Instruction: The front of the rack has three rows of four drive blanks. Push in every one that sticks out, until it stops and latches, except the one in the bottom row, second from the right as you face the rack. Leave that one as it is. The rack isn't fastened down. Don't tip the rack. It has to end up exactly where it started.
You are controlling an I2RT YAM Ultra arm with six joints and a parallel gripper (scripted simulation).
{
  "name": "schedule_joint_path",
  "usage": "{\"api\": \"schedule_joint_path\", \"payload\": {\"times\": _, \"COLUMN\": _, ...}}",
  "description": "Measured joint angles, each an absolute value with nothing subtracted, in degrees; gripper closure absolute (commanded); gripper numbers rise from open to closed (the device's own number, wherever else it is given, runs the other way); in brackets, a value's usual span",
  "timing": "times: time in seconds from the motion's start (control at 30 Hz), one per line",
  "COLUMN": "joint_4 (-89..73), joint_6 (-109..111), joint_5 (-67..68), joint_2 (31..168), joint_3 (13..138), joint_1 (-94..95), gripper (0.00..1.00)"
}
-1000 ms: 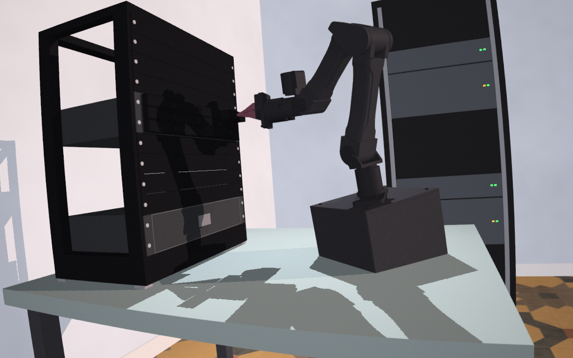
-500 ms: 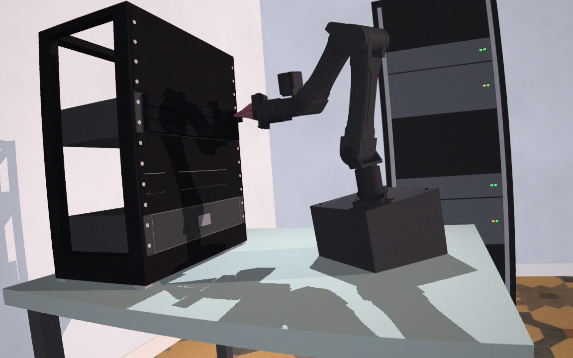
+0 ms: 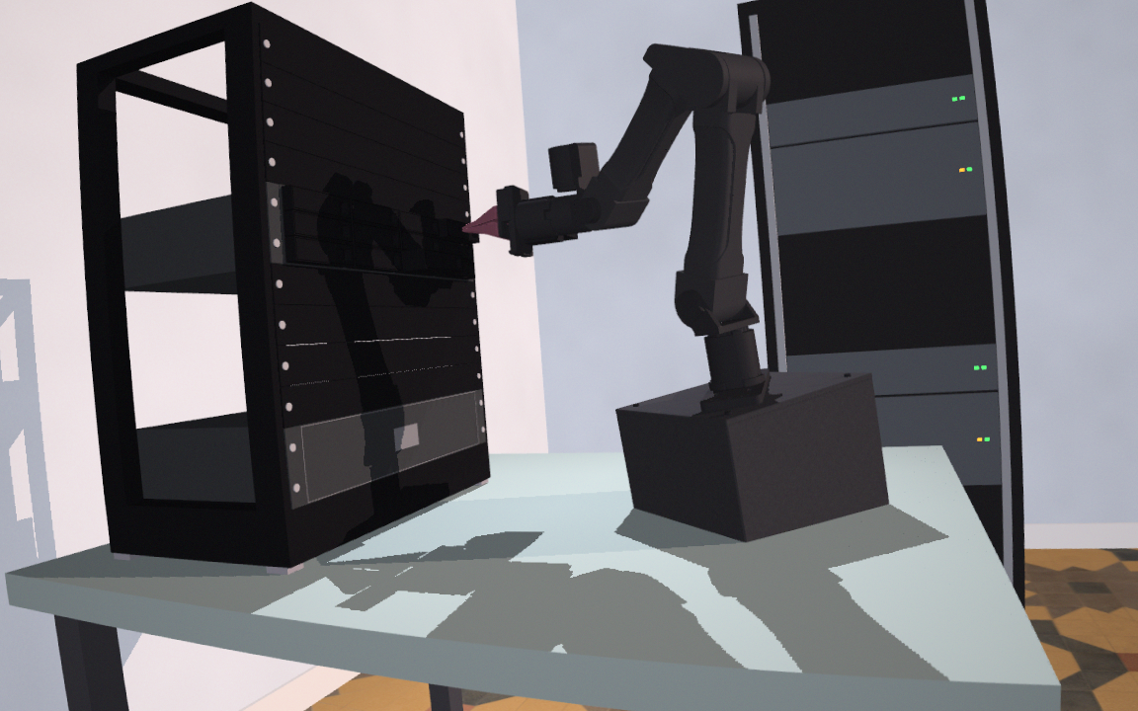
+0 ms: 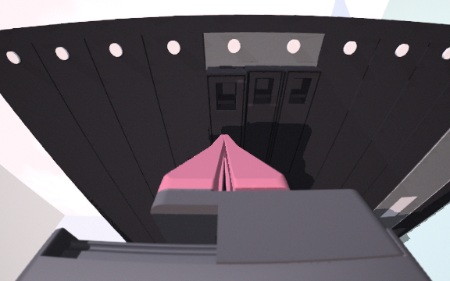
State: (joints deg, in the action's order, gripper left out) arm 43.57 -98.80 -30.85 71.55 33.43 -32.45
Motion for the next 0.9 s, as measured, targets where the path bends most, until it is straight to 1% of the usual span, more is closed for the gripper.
{"api": "schedule_joint_path", "payload": {"times": 0.9, "joint_4": 45.0, "joint_6": -98.7, "joint_5": -29.8, "joint_2": 72.8, "joint_3": 33.7, "joint_1": -31.7, "gripper": 1.0}}
